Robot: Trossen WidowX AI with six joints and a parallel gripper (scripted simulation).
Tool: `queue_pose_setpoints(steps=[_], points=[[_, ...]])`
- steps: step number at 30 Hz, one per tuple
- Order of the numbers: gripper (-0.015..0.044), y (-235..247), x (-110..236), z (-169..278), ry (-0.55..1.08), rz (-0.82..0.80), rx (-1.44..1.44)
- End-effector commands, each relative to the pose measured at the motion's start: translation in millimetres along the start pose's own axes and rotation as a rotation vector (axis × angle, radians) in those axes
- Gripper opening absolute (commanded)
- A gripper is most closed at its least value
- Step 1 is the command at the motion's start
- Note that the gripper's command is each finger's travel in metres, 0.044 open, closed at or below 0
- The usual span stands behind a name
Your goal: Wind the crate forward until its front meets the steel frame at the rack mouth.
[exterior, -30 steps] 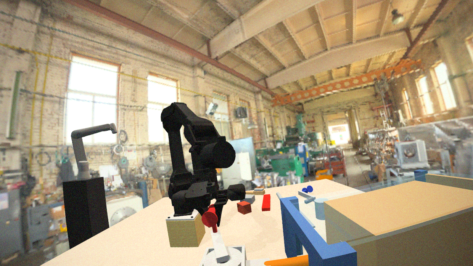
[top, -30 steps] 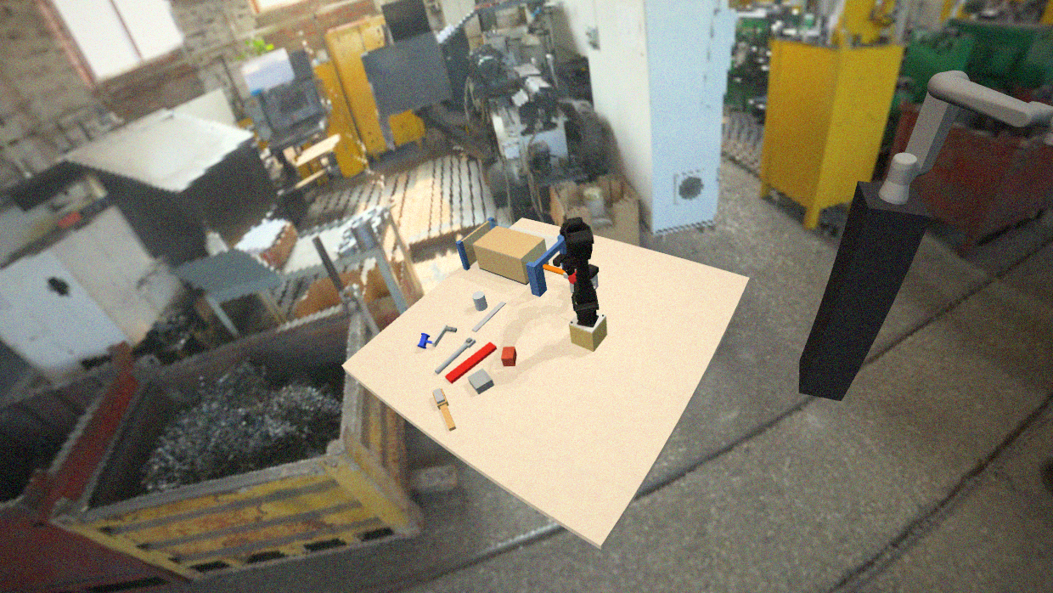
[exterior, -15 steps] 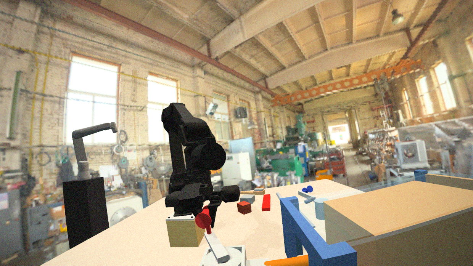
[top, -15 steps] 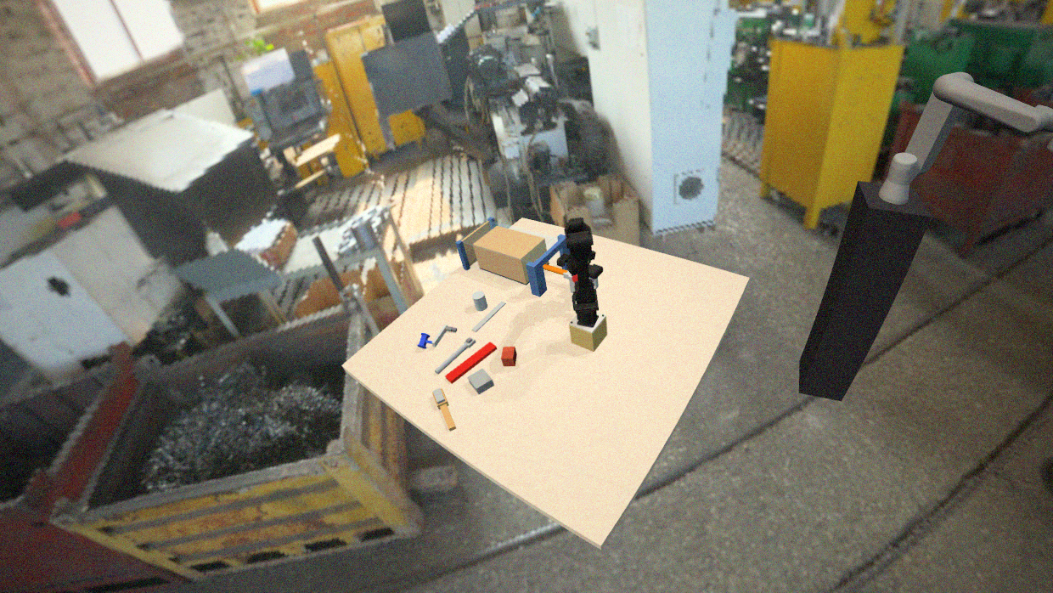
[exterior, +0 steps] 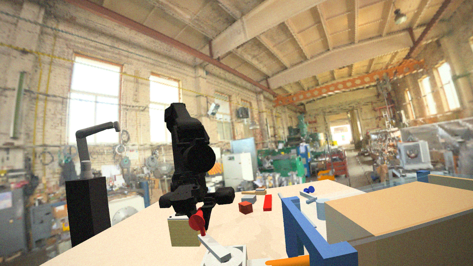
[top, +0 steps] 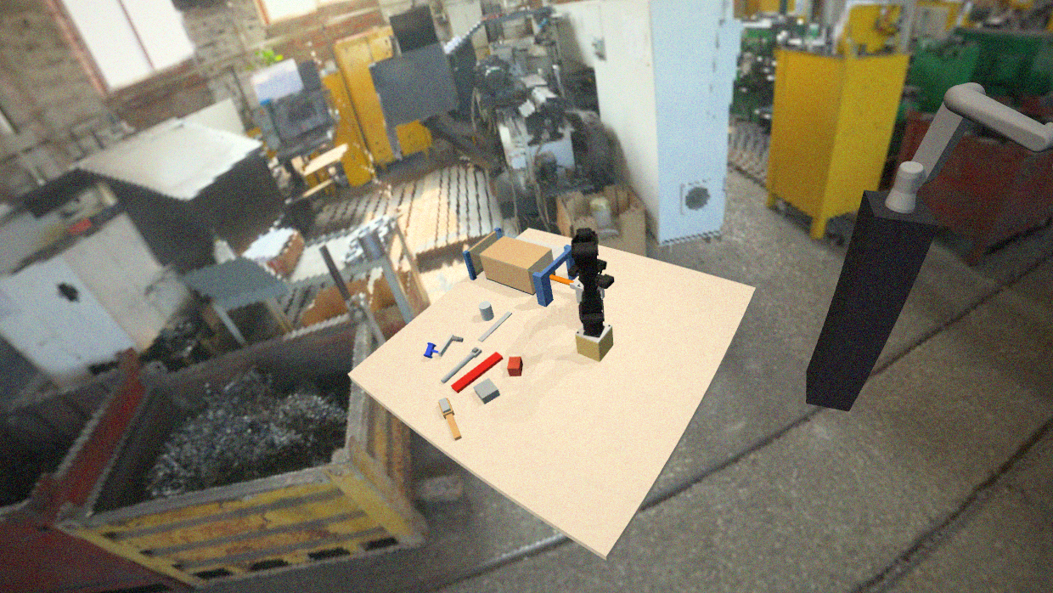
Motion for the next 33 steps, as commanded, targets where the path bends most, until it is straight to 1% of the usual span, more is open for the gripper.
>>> queue_pose_setpoints(steps=[1,33], points=[[0.0,-8,-1,-8,-0.019,0.023,-0.009],[0.0,-25,0,-40,-0.022,0.025,-0.009]])
Point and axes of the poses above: the point midway between the two fingers, 35 mm back from their tips, its own x axis back along the fingers, its own y axis across the jaws, z = x × y, the point moved 1 cm from there along x, back along the fingers, and after that the axes turned 2 degrees about -x, right-handed, at the moved point
